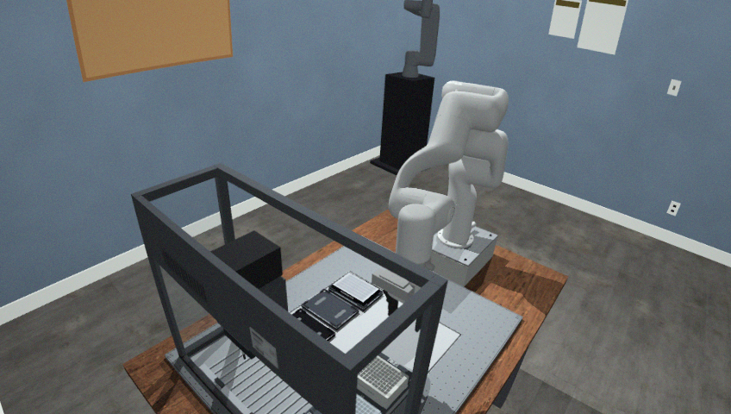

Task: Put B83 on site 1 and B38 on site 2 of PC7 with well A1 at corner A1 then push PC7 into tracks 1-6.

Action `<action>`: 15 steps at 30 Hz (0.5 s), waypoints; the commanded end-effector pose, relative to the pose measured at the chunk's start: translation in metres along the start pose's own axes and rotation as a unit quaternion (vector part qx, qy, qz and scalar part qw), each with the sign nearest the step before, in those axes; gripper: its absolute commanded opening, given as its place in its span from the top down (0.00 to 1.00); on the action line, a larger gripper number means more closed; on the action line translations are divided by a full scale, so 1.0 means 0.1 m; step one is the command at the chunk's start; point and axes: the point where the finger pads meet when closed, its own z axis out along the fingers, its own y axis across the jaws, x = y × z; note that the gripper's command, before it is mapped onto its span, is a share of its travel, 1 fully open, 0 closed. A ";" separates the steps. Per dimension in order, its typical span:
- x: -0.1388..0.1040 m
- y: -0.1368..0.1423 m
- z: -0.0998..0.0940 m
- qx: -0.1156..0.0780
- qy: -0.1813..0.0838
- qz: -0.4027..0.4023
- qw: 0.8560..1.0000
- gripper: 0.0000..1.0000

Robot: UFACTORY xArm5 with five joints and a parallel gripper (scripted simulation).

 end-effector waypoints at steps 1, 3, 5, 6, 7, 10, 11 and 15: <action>0.01 -0.01 -0.09 -0.012 0.005 0.000 1.000 0.19; 0.01 -0.01 -0.11 -0.012 0.005 0.000 1.000 0.19; 0.01 -0.01 -0.11 -0.012 0.005 0.000 1.000 0.19; 0.01 -0.01 -0.11 -0.012 0.005 0.000 1.000 0.19; 0.01 -0.01 -0.11 -0.012 0.005 0.000 1.000 0.19; 0.01 -0.01 -0.11 -0.012 0.005 0.000 1.000 0.19; 0.01 -0.01 -0.11 -0.012 0.005 0.000 1.000 0.19; 0.01 -0.01 -0.11 -0.012 0.005 0.000 1.000 0.19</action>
